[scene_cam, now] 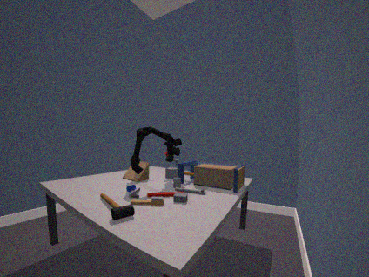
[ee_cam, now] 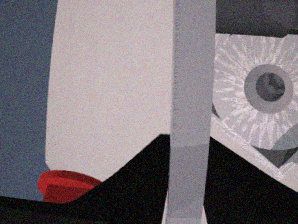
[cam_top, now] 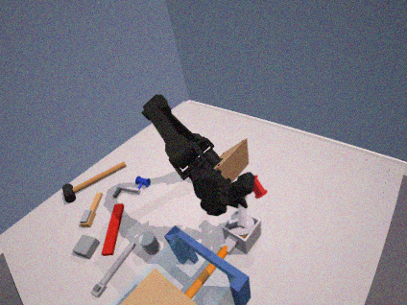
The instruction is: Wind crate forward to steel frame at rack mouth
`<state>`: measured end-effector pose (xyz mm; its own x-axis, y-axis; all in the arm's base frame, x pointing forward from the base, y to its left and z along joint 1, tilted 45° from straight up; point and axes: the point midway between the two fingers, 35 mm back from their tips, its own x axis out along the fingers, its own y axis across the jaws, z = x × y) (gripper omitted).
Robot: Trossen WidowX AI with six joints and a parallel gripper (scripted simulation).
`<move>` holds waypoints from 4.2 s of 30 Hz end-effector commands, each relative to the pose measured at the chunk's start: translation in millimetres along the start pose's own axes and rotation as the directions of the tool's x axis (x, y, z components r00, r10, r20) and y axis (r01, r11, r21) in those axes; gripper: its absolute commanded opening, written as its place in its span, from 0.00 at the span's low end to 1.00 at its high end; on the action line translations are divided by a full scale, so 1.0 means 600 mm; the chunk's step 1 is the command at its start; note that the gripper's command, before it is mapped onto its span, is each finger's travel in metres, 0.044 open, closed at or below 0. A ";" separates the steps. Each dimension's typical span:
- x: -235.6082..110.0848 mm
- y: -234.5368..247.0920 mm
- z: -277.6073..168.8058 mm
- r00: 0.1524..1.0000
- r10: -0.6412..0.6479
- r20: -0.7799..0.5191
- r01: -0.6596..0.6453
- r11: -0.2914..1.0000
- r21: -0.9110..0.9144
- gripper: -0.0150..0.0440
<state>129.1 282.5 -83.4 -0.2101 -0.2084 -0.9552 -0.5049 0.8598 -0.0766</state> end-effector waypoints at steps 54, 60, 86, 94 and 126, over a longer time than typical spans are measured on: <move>-0.006 0.001 0.001 0.617 0.787 0.013 -0.787 0.617 -0.026 0.25; -0.006 0.001 0.001 0.617 0.787 0.013 -0.787 0.617 -0.026 0.25; 0.007 -0.044 -0.068 0.606 0.795 0.021 -0.795 0.606 -0.006 0.25; 0.020 -0.054 -0.069 0.606 0.795 0.020 -0.795 0.606 -0.006 0.25; 0.034 -0.080 -0.075 0.607 0.794 0.020 -0.794 0.607 -0.006 0.25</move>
<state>110.8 216.5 -89.3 -0.5127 0.5598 -0.6510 -0.1391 0.6941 0.7063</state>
